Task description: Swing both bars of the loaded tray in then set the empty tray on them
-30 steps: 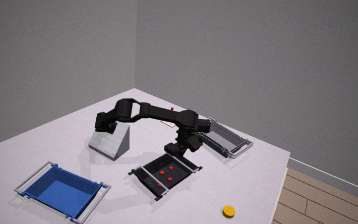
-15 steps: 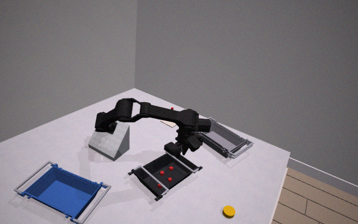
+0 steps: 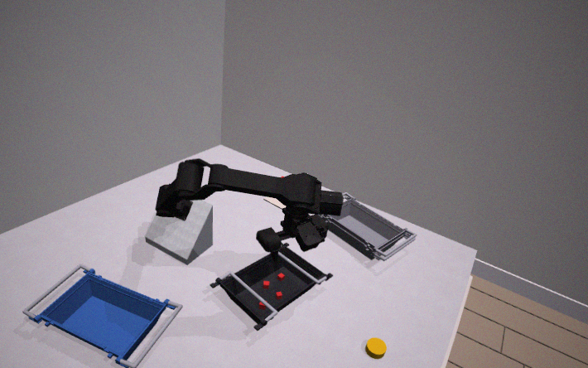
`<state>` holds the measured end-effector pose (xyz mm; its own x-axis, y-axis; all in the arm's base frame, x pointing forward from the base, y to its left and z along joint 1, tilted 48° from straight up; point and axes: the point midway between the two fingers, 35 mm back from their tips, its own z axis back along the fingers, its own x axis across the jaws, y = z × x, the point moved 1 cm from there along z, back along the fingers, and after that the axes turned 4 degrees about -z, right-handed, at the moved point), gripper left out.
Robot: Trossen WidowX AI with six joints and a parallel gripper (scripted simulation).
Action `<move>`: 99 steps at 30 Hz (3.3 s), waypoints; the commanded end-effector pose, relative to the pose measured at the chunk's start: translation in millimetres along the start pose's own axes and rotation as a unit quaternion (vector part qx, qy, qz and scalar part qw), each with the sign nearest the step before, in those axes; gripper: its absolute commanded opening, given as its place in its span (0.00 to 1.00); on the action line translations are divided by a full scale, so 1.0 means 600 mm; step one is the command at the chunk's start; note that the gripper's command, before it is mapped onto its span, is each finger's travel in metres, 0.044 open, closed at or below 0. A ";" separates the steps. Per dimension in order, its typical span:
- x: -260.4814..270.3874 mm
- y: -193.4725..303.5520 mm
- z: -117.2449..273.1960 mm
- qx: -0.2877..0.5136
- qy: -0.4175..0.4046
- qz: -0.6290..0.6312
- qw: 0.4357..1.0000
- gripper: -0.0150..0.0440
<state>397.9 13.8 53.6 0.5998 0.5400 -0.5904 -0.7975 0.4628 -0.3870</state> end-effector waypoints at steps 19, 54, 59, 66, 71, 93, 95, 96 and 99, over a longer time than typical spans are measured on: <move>-0.556 0.006 -0.056 0.036 -0.031 -0.722 0.690 1.00; -0.690 0.160 -0.123 -0.031 -0.022 -0.935 0.352 1.00; -0.692 0.159 -0.150 -0.030 -0.021 -0.936 0.350 1.00; -0.697 0.163 -0.188 -0.030 -0.021 -0.937 0.347 1.00; -0.698 0.165 -0.195 -0.030 -0.021 -0.937 0.347 1.00; -0.698 0.165 -0.195 -0.030 -0.021 -0.937 0.347 0.57; -0.698 0.165 -0.195 -0.030 -0.021 -0.937 0.347 0.55; -0.698 0.165 -0.195 -0.030 -0.021 -0.937 0.347 0.54; -0.698 0.165 -0.195 -0.030 -0.021 -0.937 0.347 0.51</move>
<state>59.7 -250.0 181.0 0.0626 -0.6545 0.7535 0.9970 0.0063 -0.0773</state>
